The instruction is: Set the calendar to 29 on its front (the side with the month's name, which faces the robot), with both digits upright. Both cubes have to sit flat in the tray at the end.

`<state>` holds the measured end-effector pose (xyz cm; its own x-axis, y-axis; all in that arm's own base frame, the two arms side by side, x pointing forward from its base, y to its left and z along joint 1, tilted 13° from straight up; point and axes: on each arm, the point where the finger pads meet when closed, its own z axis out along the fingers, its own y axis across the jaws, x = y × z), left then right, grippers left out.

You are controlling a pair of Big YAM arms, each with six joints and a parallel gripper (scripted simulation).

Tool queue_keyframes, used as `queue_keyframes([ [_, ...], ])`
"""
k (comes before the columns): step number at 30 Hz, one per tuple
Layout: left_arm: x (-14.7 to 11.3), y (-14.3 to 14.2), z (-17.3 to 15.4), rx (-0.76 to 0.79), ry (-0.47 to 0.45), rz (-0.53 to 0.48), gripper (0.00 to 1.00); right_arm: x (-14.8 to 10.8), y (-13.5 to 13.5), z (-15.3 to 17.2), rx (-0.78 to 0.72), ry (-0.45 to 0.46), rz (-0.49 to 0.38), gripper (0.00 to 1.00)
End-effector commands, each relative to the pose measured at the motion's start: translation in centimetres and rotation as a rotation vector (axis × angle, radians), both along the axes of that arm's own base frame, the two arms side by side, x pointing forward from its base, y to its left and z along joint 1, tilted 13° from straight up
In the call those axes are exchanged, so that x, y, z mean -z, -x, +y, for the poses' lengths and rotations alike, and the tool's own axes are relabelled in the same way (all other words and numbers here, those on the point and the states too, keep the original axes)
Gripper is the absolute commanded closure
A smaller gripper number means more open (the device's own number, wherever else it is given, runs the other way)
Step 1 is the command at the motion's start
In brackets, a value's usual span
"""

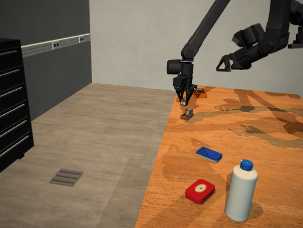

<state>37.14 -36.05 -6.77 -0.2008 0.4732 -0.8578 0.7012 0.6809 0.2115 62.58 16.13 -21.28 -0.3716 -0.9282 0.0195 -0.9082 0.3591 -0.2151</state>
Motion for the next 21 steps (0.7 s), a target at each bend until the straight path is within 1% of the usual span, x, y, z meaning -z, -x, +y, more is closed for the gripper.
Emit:
queue_keyframes([
  [1, 1.9, 0.9, -5.2, 0.090, -0.019, 0.001, 0.00, -2.2, -0.3, 0.9, -0.005, -0.004, -0.018, 0.73],
  [2, 2.2, 1.1, -6.1, 0.104, -0.021, 0.002, 0.00, -2.6, -1.1, 0.4, -0.005, -0.008, -0.036, 0.73],
  [3, 2.5, 1.2, -6.9, 0.116, -0.023, 0.003, 0.00, -2.4, -1.3, -0.8, 0.001, -0.008, -0.041, 0.73],
  [5, 2.5, 1.2, -6.9, 0.116, -0.023, 0.003, 0.00, -2.4, -1.3, -0.8, 0.001, -0.008, -0.041, 0.73],
  [6, 2.7, 1.4, -7.5, 0.122, -0.025, 0.004, 0.00, -2.5, -1.5, -1.4, 0.002, -0.012, -0.047, 0.73],
  [8, 3.2, 1.2, -8.3, 0.130, -0.026, 0.007, 0.00, -2.6, -2.1, -4.2, 0.021, -0.026, -0.069, 0.73],
  [10, 3.5, 1.9, -9.5, 0.153, -0.027, 0.008, 0.00, -2.6, -2.7, -7.9, 0.038, -0.043, -0.095, 0.73],
  [11, 3.6, 2.0, -9.7, 0.156, -0.026, 0.008, 0.00, -2.3, -2.4, -9.5, 0.040, -0.045, -0.098, 0.73],
  [12, 3.6, 2.0, -9.8, 0.158, -0.026, 0.009, 0.00, -0.2, -1.1, -10.9, 0.027, -0.038, -0.068, 0.73],
  [13, 3.5, 2.0, -10.0, 0.159, -0.021, 0.005, 0.00, 0.4, -0.5, -11.9, 0.013, -0.032, -0.061, 0.73],
  [14, 3.3, 1.6, -9.9, 0.153, -0.014, 0.000, 0.00, 2.7, 1.3, -13.4, -0.001, -0.020, -0.023, 0.73],
  [15, 2.3, 1.1, -10.0, 0.146, -0.001, -0.011, 0.00, 3.6, 2.3, -14.3, -0.009, -0.010, -0.007, 0.73],
  [18, 2.3, 1.1, -10.0, 0.146, -0.001, -0.011, 0.00, 5.2, 4.1, -16.0, -0.018, 0.006, 0.022, 0.73],
  [20, 2.3, 1.1, -10.0, 0.146, -0.001, -0.011, 0.00, 5.9, 4.9, -15.9, -0.032, 0.009, 0.034, 0.73],
  [21, 2.3, 1.1, -10.0, 0.146, -0.001, -0.011, 0.00, 5.9, 4.9, -15.9, -0.032, 0.009, 0.034, 0.73],
])
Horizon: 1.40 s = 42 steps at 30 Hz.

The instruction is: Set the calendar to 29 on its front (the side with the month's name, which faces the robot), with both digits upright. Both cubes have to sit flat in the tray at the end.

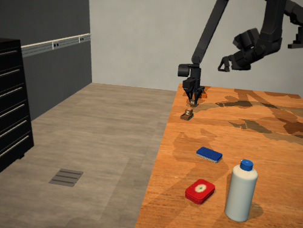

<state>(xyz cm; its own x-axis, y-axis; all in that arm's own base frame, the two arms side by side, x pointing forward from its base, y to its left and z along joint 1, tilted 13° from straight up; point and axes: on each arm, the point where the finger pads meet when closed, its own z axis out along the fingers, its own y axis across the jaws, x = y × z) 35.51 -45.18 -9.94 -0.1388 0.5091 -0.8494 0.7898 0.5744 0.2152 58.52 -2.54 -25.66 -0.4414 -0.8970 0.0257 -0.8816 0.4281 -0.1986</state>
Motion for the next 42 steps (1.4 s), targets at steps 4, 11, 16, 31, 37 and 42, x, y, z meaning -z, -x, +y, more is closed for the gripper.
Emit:
queue_keyframes([
  [4, -0.8, -0.6, -0.9, 0.007, 0.014, -0.018, 0.00, 0.4, -0.2, 2.3, -0.084, 0.009, -0.011, 0.73],
  [11, -0.8, -0.6, -0.9, 0.007, 0.014, -0.018, 0.00, 0.1, -0.7, 2.1, 0.146, -0.035, -0.039, 0.73],
  [16, -0.8, -0.6, -0.9, 0.007, 0.014, -0.018, 0.00, 0.1, -0.8, 2.2, 0.380, -0.083, -0.068, 0.73],
  [31, -0.8, -0.6, -0.9, 0.007, 0.014, -0.018, 0.00, -0.9, -1.0, 2.0, 0.935, -0.203, -0.140, 0.73],
  [37, -0.8, -0.6, -0.9, 0.007, 0.014, -0.018, 0.00, -0.7, -0.4, 2.1, 1.100, -0.232, -0.147, 0.73],
  [42, -0.8, -0.6, -0.9, 0.007, 0.014, -0.018, 0.00, -0.8, -0.8, 2.0, 1.330, -0.285, -0.177, 0.73],
])
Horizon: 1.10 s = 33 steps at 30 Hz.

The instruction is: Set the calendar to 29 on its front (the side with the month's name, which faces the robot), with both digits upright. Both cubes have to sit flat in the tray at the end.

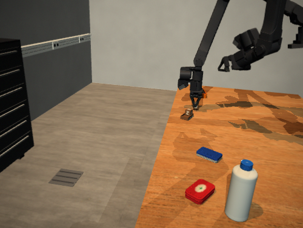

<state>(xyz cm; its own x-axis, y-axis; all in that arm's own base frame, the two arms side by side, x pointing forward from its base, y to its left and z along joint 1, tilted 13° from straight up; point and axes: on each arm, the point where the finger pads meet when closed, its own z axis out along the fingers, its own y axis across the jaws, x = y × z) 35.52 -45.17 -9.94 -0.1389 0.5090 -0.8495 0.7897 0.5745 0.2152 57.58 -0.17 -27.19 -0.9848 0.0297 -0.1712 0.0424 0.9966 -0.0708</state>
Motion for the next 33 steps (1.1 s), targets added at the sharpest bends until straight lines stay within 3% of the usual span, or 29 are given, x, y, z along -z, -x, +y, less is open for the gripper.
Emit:
queue_keyframes([
  [1, -0.84, -0.55, -0.91, 0.007, 0.014, -0.018, 0.00, -2.31, -1.62, -0.37, 0.247, -0.041, -0.071, 0.73],
  [20, -0.84, -0.55, -0.91, 0.007, 0.014, -0.018, 0.00, -2.27, -1.51, -0.20, 0.925, -0.179, -0.136, 0.73],
  [33, -0.84, -0.55, -0.91, 0.007, 0.014, -0.018, 0.00, -2.40, -1.76, -0.06, 0.947, -0.186, -0.141, 0.73],
])
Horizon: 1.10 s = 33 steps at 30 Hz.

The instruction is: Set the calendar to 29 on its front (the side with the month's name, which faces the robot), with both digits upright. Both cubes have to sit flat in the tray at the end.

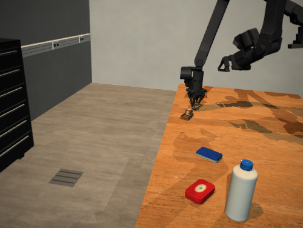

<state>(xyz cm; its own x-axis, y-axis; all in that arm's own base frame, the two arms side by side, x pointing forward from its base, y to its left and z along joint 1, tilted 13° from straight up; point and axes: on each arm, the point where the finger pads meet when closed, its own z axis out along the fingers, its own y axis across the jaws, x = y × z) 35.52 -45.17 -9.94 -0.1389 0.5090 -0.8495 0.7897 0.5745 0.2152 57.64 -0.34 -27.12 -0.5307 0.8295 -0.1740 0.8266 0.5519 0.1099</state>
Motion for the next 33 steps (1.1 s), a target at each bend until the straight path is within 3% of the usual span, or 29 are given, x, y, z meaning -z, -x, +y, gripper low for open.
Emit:
queue_keyframes([
  [1, -0.8, -0.6, -0.9, 0.007, 0.014, -0.018, 0.00, -2.5, -2.0, 0.1, 0.035, -0.005, -0.047, 0.73],
  [16, -0.8, -0.6, -0.9, 0.007, 0.014, -0.018, 0.00, 0.4, -1.1, 0.0, 0.071, -0.010, -0.024, 0.73],
  [28, -0.8, -0.6, -0.9, 0.007, 0.014, -0.018, 0.00, 1.0, -1.0, -0.3, 0.069, -0.009, -0.024, 0.73],
  [29, -0.8, -0.6, -0.9, 0.007, 0.014, -0.018, 0.00, -0.3, -1.8, -0.3, 0.069, -0.010, -0.038, 0.73],
  [33, -0.8, -0.6, -0.9, 0.007, 0.014, -0.018, 0.00, 1.2, -1.0, -0.4, 0.070, -0.009, -0.022, 0.73],
])
